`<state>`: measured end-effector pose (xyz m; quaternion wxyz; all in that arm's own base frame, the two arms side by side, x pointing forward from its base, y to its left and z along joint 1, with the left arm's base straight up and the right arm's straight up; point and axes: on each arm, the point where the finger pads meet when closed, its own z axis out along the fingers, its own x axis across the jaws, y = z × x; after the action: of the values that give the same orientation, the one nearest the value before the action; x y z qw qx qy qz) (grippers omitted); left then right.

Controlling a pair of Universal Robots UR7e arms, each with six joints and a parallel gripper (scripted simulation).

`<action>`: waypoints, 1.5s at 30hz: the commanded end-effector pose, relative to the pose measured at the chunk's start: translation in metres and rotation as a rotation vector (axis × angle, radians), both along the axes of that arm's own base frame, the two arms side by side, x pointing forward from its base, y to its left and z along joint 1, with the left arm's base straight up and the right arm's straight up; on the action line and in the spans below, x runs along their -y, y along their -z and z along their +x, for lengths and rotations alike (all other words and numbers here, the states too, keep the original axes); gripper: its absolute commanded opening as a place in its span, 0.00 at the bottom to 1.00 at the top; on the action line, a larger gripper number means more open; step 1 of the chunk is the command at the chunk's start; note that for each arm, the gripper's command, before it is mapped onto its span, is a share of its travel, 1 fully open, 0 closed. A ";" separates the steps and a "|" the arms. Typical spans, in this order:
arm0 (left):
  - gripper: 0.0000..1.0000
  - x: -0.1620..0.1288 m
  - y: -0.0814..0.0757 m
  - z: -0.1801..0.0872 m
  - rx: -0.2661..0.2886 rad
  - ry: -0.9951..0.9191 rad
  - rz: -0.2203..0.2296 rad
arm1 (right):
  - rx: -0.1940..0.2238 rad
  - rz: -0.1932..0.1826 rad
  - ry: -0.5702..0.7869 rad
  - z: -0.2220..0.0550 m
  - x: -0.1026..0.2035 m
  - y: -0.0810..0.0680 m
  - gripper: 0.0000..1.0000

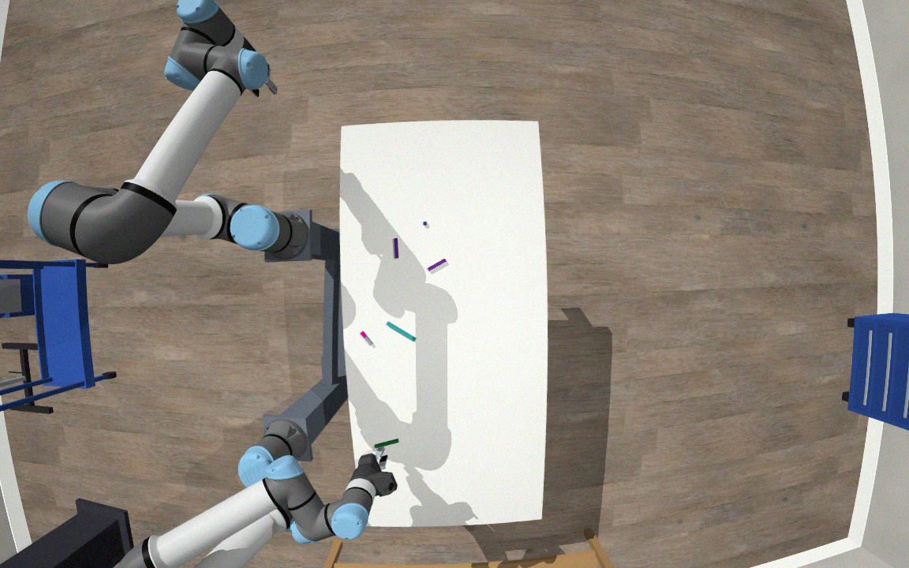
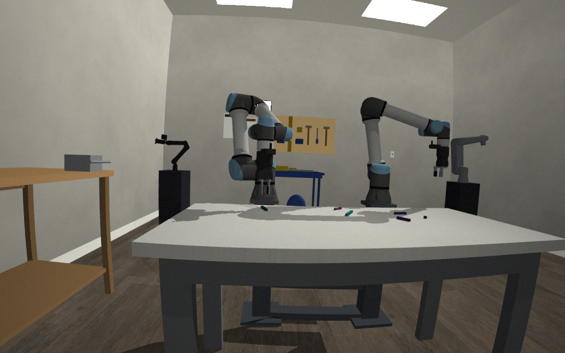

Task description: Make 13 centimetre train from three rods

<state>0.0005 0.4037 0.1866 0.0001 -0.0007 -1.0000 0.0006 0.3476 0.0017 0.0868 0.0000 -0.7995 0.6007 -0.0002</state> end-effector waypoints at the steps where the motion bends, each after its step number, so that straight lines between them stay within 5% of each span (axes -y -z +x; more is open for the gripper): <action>1: 1.00 0.000 0.000 0.000 0.000 0.000 0.001 | 0.001 0.000 0.000 0.000 0.000 0.001 0.54; 45: 1.00 0.000 0.000 0.000 0.000 0.000 0.001 | 0.001 0.001 0.000 0.002 0.001 0.050 0.54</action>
<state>0.0005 0.4037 0.1866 0.0001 -0.0007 -1.0000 0.0006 0.3493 0.0006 0.0392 -0.0001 -0.7996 0.6006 0.0001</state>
